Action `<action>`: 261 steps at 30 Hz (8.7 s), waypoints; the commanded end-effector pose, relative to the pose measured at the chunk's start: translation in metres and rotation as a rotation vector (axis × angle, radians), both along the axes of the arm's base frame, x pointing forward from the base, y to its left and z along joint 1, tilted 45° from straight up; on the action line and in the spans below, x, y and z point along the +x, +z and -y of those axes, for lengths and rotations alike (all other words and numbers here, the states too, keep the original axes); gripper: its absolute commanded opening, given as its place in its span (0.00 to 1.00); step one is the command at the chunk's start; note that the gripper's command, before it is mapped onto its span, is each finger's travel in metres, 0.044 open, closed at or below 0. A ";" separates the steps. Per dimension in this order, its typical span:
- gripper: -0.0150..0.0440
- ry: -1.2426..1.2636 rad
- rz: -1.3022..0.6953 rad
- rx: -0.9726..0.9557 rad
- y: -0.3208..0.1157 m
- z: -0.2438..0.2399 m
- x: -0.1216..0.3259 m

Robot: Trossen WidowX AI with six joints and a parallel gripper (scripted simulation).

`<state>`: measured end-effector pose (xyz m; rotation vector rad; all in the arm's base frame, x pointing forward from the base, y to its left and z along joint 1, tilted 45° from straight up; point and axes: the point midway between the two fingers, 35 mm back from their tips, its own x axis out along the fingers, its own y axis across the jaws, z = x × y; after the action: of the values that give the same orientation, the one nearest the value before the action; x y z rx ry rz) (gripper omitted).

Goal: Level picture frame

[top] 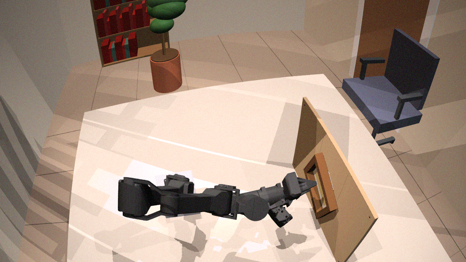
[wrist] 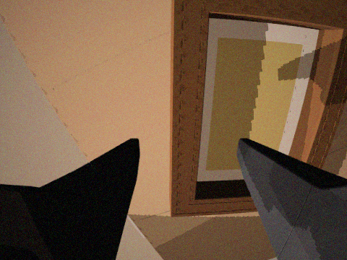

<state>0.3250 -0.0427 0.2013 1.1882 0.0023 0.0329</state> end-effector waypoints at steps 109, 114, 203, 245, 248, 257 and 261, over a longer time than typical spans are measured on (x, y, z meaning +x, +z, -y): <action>0.25 -0.005 0.002 0.005 0.008 -0.003 0.038; 0.25 -0.005 0.002 0.005 0.009 -0.004 0.038; 0.25 -0.006 0.002 0.004 -0.001 -0.008 0.039; 0.25 -0.010 0.007 -0.171 0.000 -0.009 0.039; 0.25 -0.011 0.007 -0.192 0.000 -0.009 0.039; 0.25 -0.011 0.008 -0.234 0.001 -0.010 0.039; 0.25 -0.012 0.009 -0.255 0.001 -0.010 0.038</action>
<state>0.3634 -0.0325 0.2025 0.9490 -0.0082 0.0304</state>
